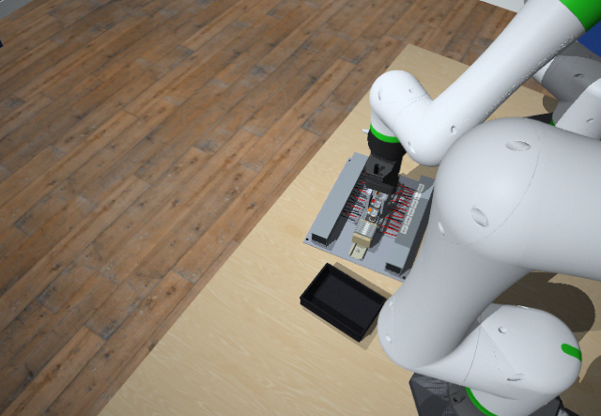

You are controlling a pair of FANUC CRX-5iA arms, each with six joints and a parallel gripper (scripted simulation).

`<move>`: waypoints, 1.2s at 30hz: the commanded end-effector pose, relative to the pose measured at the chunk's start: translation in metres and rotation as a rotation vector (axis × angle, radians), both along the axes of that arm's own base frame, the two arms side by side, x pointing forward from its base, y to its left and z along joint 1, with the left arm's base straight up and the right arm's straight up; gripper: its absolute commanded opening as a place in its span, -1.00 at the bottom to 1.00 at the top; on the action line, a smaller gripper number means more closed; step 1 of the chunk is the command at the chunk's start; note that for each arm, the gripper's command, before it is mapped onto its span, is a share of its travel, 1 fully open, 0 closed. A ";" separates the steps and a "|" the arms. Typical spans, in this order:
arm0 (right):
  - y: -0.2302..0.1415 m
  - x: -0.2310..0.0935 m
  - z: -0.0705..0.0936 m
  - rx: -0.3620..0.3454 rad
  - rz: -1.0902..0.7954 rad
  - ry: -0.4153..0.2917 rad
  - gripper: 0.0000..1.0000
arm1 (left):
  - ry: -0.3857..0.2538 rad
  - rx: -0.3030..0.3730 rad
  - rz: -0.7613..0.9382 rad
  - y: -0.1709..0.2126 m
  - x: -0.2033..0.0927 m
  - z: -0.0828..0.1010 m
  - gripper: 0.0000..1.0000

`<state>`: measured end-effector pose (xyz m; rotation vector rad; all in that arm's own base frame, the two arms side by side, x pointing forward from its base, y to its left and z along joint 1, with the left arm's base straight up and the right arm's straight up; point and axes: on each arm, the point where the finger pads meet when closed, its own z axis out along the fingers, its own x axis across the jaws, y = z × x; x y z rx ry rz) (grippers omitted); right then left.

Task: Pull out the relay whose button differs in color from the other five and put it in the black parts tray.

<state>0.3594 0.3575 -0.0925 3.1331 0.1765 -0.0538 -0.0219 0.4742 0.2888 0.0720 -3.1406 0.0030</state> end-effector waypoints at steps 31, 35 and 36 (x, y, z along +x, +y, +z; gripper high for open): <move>0.001 0.002 0.001 -0.004 0.000 0.047 -1.00 | 0.000 0.002 0.000 0.000 0.000 0.001 1.00; 0.001 0.002 0.001 -0.006 0.000 0.058 -1.00 | 0.000 0.002 0.000 0.000 0.000 0.001 1.00; 0.001 0.002 0.001 -0.006 0.000 0.061 -1.00 | 0.000 0.002 0.000 0.000 0.000 0.001 1.00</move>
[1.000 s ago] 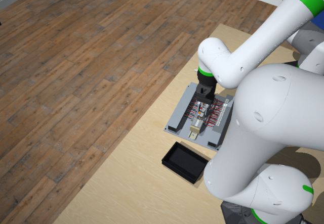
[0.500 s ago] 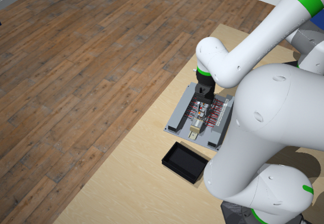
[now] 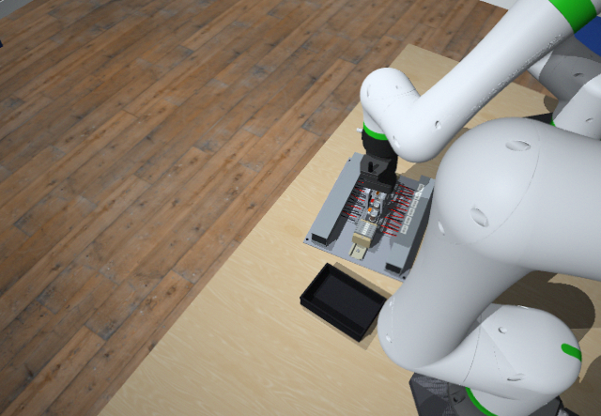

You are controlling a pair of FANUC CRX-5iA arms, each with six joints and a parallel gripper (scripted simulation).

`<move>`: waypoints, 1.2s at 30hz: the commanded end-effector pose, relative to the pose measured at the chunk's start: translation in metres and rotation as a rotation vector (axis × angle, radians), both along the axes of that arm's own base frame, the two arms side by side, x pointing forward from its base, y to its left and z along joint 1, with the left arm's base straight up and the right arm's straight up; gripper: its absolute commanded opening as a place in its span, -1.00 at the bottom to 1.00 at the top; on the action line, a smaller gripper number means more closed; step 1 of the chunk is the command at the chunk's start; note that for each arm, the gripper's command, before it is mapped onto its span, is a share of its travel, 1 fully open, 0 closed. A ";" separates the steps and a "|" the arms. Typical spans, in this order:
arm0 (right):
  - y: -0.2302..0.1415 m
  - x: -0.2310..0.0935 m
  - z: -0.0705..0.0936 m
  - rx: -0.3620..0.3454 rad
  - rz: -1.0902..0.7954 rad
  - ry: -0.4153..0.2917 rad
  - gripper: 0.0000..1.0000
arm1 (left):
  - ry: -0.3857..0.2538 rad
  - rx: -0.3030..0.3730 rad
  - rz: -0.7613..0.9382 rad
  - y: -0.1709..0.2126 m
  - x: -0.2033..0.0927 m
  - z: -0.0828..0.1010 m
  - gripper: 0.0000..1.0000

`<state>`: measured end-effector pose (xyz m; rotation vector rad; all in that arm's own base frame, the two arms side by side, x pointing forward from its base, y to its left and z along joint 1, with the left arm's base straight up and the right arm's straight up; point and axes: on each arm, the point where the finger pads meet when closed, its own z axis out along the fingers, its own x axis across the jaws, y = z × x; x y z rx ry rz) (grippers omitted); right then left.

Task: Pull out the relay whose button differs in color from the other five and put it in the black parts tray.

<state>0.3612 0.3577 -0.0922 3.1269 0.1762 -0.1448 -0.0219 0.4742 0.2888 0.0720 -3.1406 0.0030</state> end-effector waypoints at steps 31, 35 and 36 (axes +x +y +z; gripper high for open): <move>0.000 0.000 0.001 0.004 0.000 -0.023 -1.00 | 0.000 0.002 0.000 0.000 0.000 0.001 1.00; 0.000 -0.001 0.001 0.005 0.000 -0.035 -1.00 | 0.000 0.002 0.000 0.000 0.000 0.001 1.00; 0.000 -0.001 0.001 0.005 0.000 -0.037 -1.00 | 0.000 0.002 0.000 0.000 0.000 0.001 1.00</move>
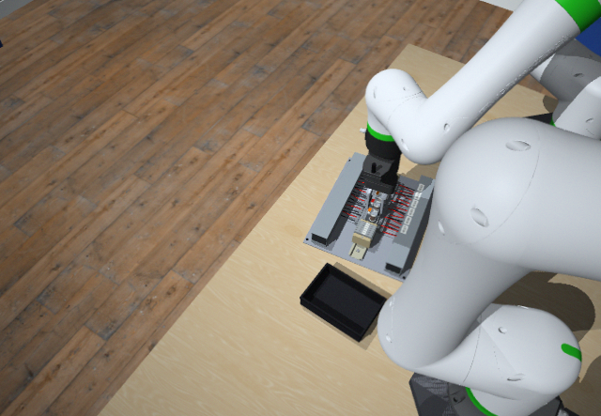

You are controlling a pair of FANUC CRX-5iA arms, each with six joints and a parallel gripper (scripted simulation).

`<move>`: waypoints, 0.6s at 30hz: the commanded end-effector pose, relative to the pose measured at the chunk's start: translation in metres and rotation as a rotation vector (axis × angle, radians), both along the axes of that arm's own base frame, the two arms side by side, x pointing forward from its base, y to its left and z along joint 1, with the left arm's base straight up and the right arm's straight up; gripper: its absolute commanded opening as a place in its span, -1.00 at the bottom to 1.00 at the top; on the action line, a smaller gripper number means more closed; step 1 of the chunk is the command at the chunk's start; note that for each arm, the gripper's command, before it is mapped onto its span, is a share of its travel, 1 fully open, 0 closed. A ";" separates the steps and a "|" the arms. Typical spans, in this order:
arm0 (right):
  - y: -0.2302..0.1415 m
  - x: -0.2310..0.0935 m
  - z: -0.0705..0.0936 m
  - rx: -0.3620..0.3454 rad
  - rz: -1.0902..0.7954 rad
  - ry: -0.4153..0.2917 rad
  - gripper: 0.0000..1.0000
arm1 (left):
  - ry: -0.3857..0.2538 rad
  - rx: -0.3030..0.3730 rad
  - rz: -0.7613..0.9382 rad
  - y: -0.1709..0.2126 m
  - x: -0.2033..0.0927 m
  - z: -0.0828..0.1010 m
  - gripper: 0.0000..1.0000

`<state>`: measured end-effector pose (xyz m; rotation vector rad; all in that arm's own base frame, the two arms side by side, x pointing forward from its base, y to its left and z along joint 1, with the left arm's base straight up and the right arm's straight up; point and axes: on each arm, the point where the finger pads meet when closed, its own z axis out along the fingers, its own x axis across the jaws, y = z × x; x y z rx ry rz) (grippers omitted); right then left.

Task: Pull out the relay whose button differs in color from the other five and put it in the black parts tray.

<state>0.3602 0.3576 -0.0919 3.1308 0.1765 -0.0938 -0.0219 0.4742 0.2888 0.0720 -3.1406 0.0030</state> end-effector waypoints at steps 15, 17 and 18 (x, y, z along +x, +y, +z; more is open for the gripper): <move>0.000 0.000 0.001 0.004 0.000 -0.026 -1.00 | 0.000 0.002 0.000 0.000 0.000 0.001 1.00; 0.000 0.000 0.001 0.004 0.000 -0.031 -1.00 | 0.000 0.002 0.000 0.000 0.000 0.001 1.00; 0.000 0.000 0.001 0.005 0.000 -0.033 -1.00 | 0.000 0.002 0.000 0.000 0.000 0.001 1.00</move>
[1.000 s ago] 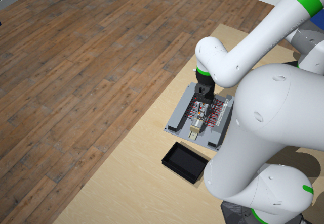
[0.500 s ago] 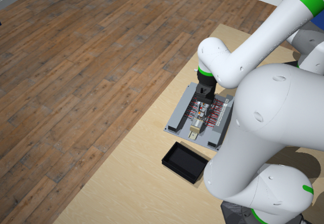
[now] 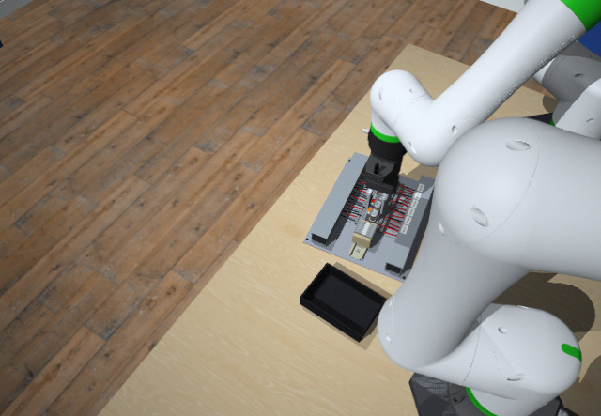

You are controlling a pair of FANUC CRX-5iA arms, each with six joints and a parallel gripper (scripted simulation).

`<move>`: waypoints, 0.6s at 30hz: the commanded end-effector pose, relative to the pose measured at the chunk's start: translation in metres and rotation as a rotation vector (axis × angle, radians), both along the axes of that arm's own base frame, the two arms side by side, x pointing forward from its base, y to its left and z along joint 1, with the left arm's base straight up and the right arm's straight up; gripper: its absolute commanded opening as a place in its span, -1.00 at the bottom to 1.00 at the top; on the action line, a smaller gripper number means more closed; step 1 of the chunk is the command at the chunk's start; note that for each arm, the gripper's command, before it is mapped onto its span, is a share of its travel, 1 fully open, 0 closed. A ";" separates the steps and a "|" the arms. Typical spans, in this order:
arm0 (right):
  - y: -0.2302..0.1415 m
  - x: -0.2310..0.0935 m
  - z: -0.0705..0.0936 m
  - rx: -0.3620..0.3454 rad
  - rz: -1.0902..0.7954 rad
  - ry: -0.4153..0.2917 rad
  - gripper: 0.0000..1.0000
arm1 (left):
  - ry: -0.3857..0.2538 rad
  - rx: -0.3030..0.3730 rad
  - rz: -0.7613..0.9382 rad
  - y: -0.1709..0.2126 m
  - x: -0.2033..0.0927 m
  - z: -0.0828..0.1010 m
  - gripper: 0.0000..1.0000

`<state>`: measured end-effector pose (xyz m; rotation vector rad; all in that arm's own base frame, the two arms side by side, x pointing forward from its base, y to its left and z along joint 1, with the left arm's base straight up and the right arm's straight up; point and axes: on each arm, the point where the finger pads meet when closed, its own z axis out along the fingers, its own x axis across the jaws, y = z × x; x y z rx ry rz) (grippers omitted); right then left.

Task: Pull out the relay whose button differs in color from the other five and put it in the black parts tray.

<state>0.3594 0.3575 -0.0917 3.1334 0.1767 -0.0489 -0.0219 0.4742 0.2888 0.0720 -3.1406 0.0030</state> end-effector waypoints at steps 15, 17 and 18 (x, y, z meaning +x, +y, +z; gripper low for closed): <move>0.000 0.000 0.001 0.004 0.000 -0.026 -1.00 | 0.000 0.002 0.000 0.000 0.000 0.001 1.00; 0.000 0.000 0.001 0.004 0.000 -0.030 -1.00 | 0.000 0.002 0.000 0.000 0.000 0.001 1.00; 0.000 0.000 0.001 0.005 0.000 -0.031 -1.00 | 0.000 0.002 0.000 0.000 0.000 0.001 1.00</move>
